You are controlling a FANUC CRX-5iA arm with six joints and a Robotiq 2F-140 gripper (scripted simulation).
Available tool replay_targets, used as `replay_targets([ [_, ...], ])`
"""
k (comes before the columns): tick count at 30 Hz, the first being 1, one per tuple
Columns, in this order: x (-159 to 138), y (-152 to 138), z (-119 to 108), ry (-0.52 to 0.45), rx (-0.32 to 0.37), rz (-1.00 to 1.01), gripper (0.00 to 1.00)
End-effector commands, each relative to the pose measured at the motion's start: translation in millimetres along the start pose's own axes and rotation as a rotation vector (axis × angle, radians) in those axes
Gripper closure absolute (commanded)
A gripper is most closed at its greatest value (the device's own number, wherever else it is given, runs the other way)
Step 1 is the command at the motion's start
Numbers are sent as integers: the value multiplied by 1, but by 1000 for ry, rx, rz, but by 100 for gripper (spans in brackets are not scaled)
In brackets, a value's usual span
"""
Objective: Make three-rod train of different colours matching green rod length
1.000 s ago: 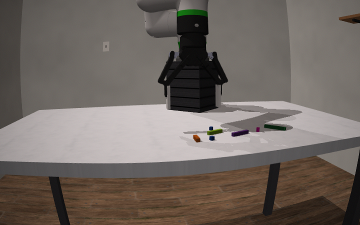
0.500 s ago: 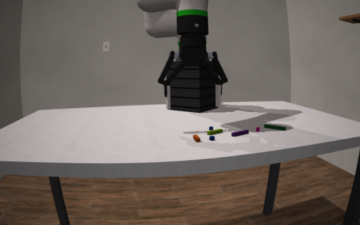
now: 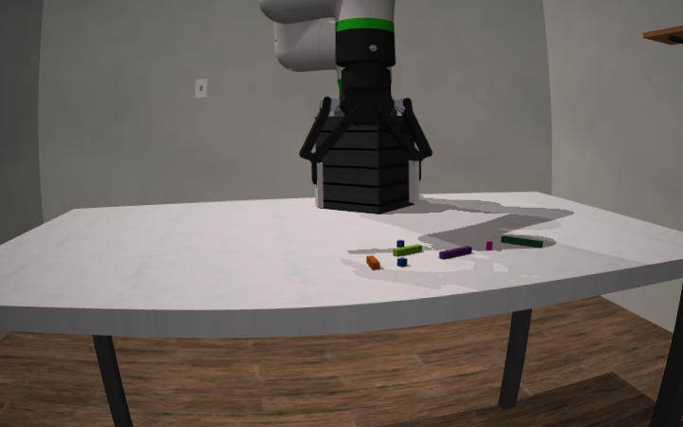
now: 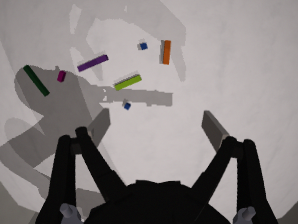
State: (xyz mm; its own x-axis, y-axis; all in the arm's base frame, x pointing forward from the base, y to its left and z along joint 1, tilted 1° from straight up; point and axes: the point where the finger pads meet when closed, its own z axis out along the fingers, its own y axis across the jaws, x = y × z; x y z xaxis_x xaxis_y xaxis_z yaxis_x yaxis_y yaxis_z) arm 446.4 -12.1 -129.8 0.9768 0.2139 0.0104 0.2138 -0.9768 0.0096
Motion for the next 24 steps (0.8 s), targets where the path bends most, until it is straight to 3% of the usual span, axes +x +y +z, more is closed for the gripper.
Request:
replay_targets([
  [1, 0, 0, 0, 0, 0, 0, 0],
  [8, 1, 0, 0, 0, 0, 10, 0],
  [15, 9, -6, 0, 0, 0, 153, 0],
  [24, 29, -21, 0, 0, 0, 514, 0],
])
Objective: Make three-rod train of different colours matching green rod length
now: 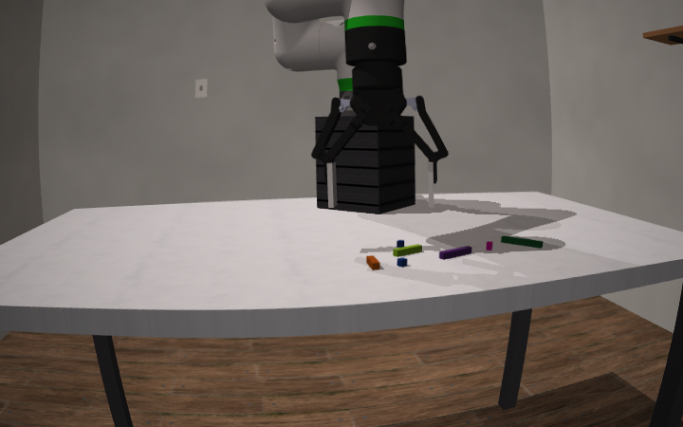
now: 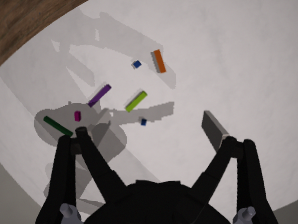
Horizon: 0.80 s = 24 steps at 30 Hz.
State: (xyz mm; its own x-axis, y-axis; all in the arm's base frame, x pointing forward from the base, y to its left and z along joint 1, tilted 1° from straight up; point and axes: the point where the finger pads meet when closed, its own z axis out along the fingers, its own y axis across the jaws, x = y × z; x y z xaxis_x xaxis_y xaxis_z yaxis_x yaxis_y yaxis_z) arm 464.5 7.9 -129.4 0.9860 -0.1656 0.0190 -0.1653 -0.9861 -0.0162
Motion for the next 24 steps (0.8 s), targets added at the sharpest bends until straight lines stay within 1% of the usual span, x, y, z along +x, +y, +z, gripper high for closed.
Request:
replay_targets([
  [1, 6, -10, 0, -4, -22, 166, 0],
  [6, 11, -20, 0, -2, -22, 332, 0],
  [8, 11, -20, 0, -2, -22, 332, 0],
  [9, 14, -26, 1, -1, -23, 423, 0],
  [23, 27, -57, 1, 4, -23, 872, 0],
  [24, 27, -57, 1, 4, -23, 872, 0],
])
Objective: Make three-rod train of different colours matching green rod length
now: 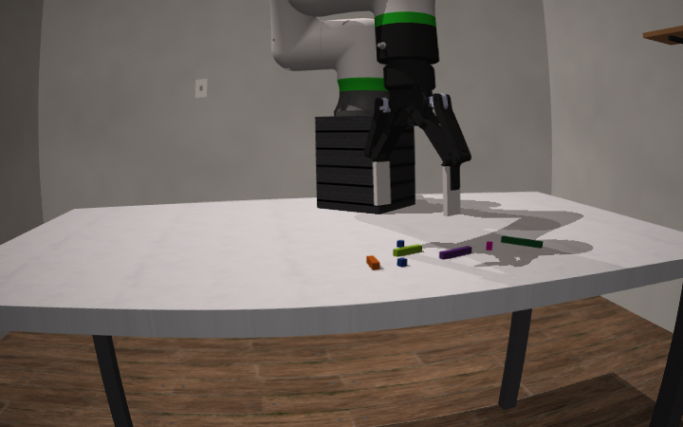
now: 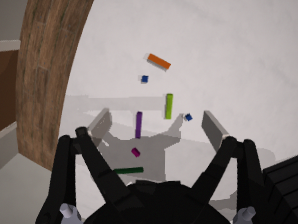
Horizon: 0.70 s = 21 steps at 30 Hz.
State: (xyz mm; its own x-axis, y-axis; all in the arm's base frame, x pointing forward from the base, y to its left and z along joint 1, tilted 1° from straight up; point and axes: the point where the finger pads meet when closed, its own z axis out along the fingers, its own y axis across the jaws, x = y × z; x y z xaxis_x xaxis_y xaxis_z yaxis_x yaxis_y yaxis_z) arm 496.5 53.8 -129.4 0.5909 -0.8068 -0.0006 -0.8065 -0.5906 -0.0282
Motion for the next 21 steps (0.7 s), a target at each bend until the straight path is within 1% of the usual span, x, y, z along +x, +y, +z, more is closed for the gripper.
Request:
replay_targets([
  [1, -2, -6, 0, 15, -22, 100, 0],
  [3, -6, -15, 1, 16, -22, 220, 0],
  [10, -13, -28, 1, 19, -20, 422, 0],
  [21, -14, -30, 1, 19, -20, 443, 0],
])
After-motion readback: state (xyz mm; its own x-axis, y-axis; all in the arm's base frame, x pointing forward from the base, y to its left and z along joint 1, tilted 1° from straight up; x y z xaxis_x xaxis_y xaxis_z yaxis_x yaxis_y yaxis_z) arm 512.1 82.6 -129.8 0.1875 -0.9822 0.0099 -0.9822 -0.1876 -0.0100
